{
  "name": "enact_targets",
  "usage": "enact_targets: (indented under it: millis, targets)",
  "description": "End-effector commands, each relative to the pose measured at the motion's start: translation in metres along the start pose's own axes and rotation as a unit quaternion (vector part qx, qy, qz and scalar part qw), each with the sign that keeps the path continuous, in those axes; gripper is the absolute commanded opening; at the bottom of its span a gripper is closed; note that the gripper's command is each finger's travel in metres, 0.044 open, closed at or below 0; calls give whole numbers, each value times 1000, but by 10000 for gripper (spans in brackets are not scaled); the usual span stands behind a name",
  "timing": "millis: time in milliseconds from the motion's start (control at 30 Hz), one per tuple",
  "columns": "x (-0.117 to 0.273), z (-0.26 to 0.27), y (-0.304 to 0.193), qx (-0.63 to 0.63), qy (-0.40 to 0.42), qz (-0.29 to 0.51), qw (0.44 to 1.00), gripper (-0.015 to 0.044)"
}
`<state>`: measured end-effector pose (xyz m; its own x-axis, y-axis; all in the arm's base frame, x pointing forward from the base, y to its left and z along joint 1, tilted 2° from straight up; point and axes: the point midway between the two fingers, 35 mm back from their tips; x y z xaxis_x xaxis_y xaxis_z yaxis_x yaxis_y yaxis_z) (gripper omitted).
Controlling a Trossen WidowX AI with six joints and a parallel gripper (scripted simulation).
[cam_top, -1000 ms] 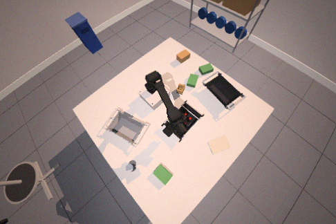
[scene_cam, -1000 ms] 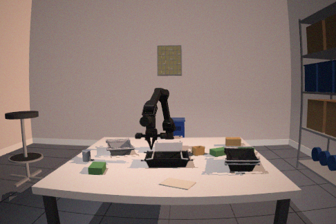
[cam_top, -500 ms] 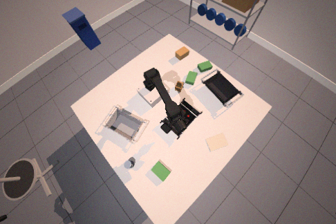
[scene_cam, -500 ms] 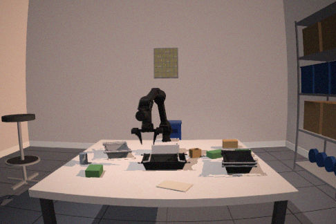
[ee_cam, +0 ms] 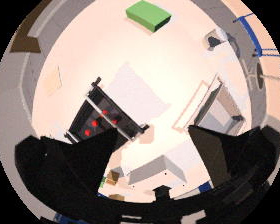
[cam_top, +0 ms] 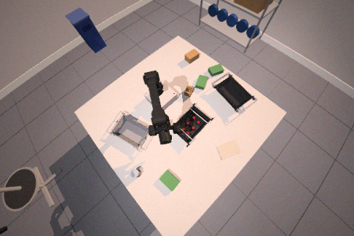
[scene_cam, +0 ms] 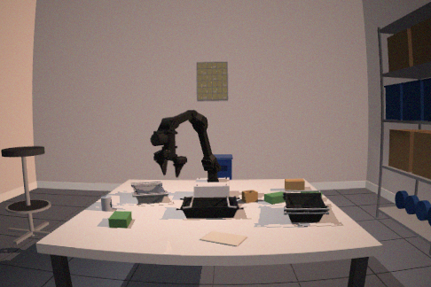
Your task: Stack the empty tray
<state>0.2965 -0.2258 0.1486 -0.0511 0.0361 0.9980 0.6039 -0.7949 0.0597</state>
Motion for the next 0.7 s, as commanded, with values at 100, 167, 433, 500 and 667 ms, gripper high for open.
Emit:
enact_targets:
  millis: [100,167,433,500,667]
  targets:
    - [-28,-113,-12,-375,-3,-2,927,440]
    - [-37,-145,-24,-484,-4,-3,875,440]
    - [-75,-248,-102,-833,-7,-6,553,440]
    - [-81,-260,-118,-874,-7,-7,487,440]
    - [-82,-262,-120,-878,-7,-7,478,440]
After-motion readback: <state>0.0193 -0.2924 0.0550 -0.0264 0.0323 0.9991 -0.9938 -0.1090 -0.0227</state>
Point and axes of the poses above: the point midway between the two fingers, 35 mm back from their tips, its own x axis back along the fingers, its own z axis across the jaws, y = z × x, and after that the axes turned 7 degrees about -x, right-handed
